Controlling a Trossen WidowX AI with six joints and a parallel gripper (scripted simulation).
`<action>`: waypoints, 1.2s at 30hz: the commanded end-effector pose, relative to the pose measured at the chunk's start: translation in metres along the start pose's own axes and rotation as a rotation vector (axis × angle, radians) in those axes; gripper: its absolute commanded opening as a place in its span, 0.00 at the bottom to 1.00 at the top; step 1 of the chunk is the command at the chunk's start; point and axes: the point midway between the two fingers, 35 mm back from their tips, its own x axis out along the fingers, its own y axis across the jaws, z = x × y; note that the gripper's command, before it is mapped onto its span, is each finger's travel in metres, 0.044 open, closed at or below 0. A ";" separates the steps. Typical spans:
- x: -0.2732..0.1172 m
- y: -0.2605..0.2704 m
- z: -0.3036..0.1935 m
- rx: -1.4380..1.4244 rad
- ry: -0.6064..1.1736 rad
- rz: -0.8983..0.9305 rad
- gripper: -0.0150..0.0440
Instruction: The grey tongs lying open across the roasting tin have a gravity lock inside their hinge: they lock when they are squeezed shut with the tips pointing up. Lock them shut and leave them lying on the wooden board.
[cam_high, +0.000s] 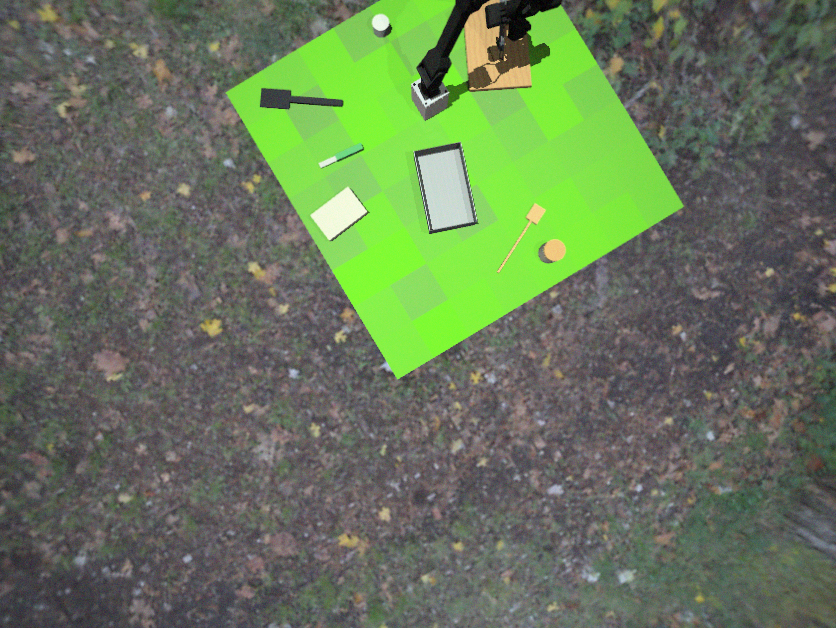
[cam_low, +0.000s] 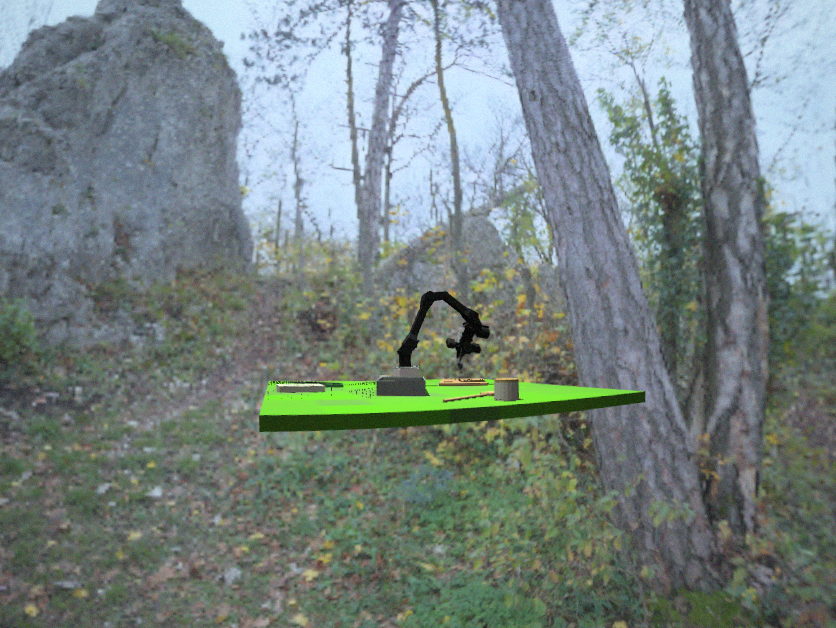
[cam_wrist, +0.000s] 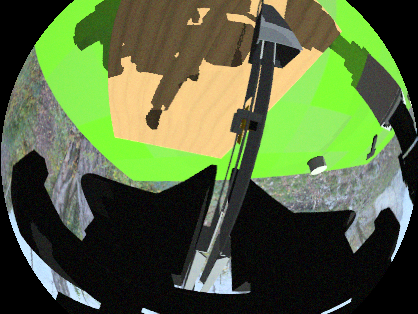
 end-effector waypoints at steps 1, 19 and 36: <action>-0.003 0.001 -0.006 0.009 -0.152 0.018 0.00; -0.023 0.010 -0.026 0.047 -0.625 0.203 0.00; -0.013 0.014 -0.019 0.047 -0.625 0.203 0.00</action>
